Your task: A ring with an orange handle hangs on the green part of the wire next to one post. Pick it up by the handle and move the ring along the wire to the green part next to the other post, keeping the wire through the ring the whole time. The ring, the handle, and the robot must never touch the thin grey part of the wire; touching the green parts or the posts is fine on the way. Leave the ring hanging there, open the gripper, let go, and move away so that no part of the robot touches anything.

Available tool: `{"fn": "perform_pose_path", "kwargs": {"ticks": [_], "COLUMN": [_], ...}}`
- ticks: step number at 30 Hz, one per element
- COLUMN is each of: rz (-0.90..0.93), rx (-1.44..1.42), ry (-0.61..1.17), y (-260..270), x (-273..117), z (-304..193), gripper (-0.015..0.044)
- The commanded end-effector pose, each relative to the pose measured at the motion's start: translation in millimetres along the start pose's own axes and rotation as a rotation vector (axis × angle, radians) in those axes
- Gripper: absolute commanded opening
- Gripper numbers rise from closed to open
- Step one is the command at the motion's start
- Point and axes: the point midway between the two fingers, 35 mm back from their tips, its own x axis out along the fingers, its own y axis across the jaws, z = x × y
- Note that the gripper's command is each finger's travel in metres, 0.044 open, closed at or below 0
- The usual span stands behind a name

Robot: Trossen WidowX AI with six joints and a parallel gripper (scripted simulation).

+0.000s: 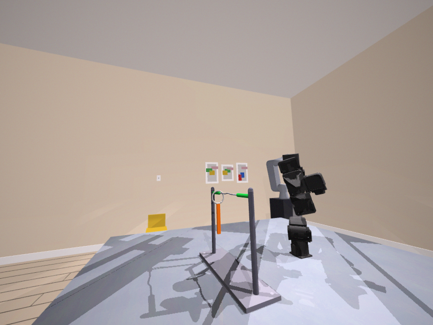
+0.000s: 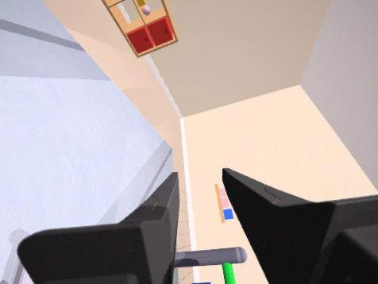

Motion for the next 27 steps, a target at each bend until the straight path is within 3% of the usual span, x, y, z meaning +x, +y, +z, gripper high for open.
{"fn": "perform_pose_path", "kwargs": {"ticks": [1, 13, 27], "rz": [-0.002, -0.056, -0.186], "rx": [0.106, 0.412, 0.768], "ry": [0.060, 0.228, 0.394], "y": [9.2, 36.4, 76.9], "x": [6.0, 0.0, -41.4], "z": [-28.7, -112.6, -194.0], "gripper": [0.0160, 0.0160, 0.0160]}}
